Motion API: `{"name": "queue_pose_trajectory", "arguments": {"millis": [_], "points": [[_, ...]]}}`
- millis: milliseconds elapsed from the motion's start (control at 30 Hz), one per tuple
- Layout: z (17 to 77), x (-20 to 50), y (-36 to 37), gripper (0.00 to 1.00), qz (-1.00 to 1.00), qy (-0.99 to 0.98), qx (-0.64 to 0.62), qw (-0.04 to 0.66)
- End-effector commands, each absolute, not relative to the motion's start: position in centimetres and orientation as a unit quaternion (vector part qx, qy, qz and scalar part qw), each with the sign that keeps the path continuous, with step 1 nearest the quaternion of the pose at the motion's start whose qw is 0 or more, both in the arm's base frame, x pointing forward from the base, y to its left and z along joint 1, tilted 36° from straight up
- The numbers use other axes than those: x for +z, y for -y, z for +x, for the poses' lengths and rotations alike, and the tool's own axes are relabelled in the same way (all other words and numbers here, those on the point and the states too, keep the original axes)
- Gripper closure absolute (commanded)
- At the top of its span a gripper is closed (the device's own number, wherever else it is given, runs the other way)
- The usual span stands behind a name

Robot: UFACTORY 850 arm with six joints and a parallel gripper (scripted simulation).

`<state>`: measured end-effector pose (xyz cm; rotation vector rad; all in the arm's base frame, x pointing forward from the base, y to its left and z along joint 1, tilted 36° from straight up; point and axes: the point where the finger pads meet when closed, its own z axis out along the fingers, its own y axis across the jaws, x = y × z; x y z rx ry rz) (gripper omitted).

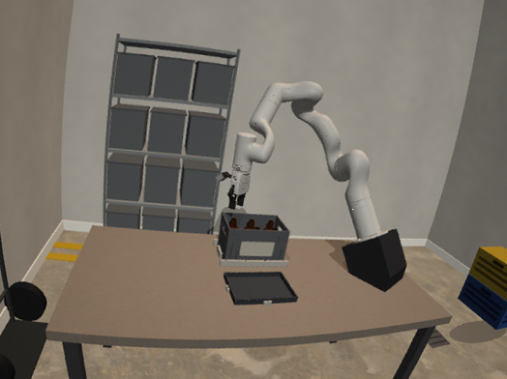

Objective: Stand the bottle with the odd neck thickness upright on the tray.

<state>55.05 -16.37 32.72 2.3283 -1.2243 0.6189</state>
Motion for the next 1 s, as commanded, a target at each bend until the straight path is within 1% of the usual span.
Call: {"name": "queue_pose_trajectory", "arguments": {"millis": [0,133,167,967], "points": [[55.03,33.11,16.13,0.35,0.841,0.442,0.224,0.217],[55.02,33.16,16.10,0.35,0.841,0.442,0.224,0.217],[55.02,33.16,16.10,1.00,0.841,0.442,0.224,0.217],[55.02,33.16,16.10,1.00,0.841,0.442,0.224,0.217]]}}
